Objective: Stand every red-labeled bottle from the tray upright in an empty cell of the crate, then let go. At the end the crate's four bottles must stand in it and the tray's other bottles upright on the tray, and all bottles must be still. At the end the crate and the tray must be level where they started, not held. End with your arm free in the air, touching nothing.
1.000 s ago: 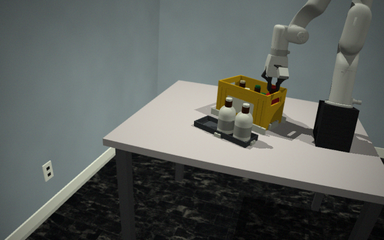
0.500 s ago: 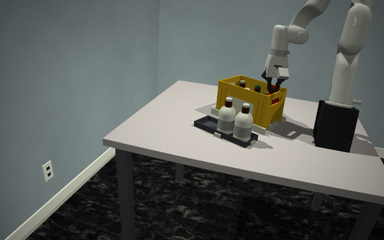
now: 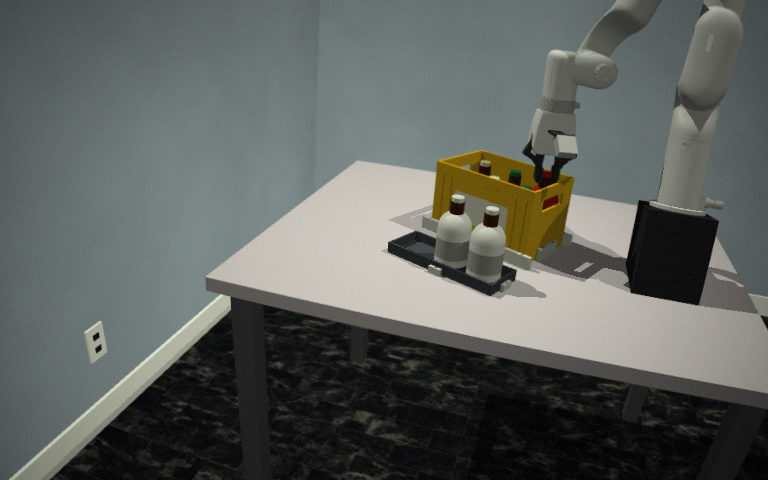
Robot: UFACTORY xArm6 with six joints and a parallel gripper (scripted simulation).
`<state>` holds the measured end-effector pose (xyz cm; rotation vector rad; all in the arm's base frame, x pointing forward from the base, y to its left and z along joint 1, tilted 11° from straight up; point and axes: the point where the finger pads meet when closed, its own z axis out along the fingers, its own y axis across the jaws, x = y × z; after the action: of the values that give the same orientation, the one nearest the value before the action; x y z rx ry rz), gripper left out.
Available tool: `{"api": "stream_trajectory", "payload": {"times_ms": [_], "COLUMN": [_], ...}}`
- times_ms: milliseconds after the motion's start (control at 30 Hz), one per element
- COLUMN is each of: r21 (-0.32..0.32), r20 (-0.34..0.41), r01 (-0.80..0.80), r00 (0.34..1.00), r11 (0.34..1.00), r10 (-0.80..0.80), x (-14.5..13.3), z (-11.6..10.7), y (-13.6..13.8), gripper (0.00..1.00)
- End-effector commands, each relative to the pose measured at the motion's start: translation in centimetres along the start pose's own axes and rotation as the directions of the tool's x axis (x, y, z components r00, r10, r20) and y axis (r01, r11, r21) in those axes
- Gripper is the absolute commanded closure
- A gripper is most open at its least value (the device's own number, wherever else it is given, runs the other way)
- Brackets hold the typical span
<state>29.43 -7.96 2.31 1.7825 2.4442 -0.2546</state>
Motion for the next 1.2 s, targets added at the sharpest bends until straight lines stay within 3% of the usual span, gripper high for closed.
{"api": "stream_trajectory", "payload": {"times_ms": [0, 1167], "r21": [-0.003, -0.003], "r20": [0.002, 0.002], "r01": [0.0, 0.0], "r00": [1.0, 1.0], "r11": [1.0, 1.0], "r10": [0.0, 0.0], "x": [-0.1, -0.1], "z": [0.0, 1.2], "y": [0.1, 0.1], "gripper": [1.0, 1.0]}}
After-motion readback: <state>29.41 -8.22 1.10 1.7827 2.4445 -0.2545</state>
